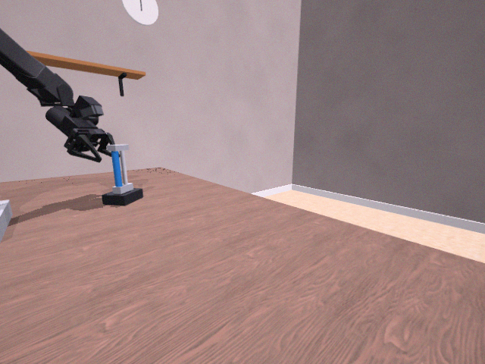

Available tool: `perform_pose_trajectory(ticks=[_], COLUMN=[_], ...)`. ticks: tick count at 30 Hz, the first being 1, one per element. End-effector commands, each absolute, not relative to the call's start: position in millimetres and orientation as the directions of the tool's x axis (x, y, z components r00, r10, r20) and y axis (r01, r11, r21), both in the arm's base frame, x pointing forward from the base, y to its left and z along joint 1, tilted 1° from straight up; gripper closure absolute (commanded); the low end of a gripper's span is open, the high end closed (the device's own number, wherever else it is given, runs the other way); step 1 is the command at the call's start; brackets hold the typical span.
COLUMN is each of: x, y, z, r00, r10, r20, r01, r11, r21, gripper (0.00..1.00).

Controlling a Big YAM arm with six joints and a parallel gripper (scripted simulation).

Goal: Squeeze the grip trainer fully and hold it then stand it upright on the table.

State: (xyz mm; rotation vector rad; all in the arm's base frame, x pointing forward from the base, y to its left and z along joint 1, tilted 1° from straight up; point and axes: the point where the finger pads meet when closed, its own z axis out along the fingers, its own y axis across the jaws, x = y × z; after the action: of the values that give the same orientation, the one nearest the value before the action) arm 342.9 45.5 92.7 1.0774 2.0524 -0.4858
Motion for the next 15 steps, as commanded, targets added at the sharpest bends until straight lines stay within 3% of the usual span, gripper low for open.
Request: perform_pose_trajectory(ticks=[1, 15], x=[347.4, 356.8], y=[38.7, 25.2], z=[82.4, 68.4], r00=[-0.385, -0.385], r10=[0.518, 0.518], r20=[-0.764, -0.764], r01=[0.814, 0.814], r11=[0.581, 0.581], r21=[-0.016, -0.016], gripper=[0.24, 0.24])
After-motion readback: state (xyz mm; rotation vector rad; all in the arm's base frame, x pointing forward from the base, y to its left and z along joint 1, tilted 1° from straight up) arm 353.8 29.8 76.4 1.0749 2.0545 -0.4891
